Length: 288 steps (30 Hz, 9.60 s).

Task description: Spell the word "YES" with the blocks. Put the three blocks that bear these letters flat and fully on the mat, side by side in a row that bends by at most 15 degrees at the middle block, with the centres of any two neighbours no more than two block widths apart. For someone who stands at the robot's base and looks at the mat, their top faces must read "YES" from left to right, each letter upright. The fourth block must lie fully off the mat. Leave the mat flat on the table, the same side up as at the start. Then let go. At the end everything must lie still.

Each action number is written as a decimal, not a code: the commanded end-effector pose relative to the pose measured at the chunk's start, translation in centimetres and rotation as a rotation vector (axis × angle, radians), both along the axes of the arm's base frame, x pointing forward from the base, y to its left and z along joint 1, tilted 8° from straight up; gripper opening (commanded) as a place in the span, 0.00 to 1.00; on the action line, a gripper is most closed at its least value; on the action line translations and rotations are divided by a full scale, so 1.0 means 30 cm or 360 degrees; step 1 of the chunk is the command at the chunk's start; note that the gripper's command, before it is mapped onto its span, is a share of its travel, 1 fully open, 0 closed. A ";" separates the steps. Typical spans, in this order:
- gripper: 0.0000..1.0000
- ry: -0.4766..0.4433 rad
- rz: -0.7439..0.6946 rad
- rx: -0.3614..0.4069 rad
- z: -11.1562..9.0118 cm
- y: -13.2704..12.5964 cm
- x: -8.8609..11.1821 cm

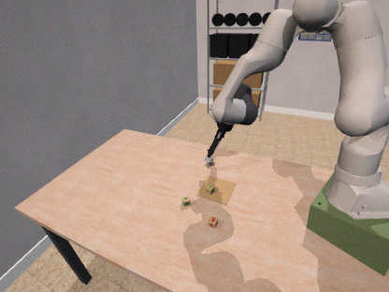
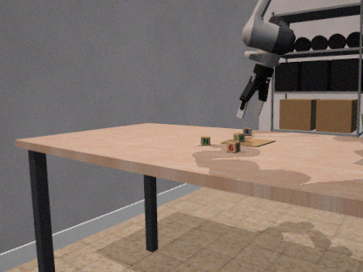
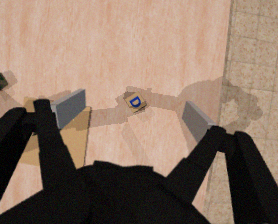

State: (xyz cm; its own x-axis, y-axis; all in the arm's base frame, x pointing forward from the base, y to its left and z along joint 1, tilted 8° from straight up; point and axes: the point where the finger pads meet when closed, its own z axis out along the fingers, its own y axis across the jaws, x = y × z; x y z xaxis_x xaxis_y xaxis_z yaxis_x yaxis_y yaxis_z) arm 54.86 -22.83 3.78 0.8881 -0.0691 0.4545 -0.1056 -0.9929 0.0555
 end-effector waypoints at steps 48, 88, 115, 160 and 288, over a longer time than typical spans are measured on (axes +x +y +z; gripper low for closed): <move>1.00 0.0621 0.0996 -0.0256 0.230 0.014 -0.007; 1.00 0.0584 0.0361 -0.0065 0.215 0.012 -0.005; 1.00 0.0536 -0.0200 0.0103 0.203 0.011 -0.003; 1.00 0.0428 -0.1137 0.0382 0.182 0.009 -0.001; 0.40 -0.0098 -0.3772 0.1152 0.122 0.006 0.006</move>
State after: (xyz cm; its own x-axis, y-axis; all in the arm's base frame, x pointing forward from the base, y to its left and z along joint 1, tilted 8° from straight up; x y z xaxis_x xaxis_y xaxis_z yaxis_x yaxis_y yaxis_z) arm 54.99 -22.75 7.41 -0.8186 -0.5719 -0.0536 -0.5625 0.8170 -0.1271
